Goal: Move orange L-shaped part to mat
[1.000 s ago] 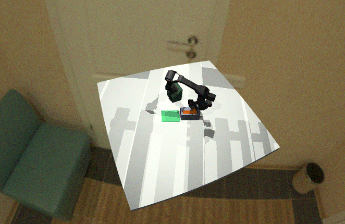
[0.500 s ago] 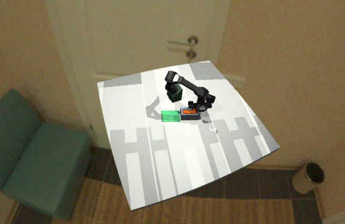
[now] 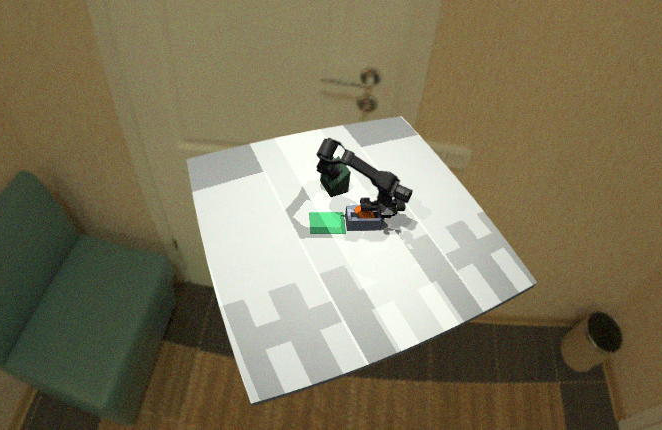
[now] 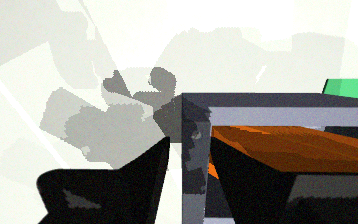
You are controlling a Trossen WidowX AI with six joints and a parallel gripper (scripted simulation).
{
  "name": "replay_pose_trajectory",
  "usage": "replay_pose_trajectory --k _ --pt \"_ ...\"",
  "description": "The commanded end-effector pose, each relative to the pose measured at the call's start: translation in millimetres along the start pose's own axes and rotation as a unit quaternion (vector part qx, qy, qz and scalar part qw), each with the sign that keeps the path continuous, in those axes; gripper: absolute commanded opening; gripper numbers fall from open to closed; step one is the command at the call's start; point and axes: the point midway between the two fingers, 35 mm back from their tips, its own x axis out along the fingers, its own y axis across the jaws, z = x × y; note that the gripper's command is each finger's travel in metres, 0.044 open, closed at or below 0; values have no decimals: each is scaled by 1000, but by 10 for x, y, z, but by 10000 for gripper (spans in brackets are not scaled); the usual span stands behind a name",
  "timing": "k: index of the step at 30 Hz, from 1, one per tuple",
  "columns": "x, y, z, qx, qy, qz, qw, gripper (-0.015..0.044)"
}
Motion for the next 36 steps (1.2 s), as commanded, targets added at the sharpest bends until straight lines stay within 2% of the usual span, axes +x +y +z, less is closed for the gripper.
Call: replay_pose_trajectory --k 1,30,33,36 --pt "33 -23 -19 -5 0 -5 1000 180" --pt "-107 100 -20 -5 1 -4 1000 180" --pt "-285 101 -6 -6 1 -3 1000 180" --pt "-684 70 2 -6 1 -2 1000 180"
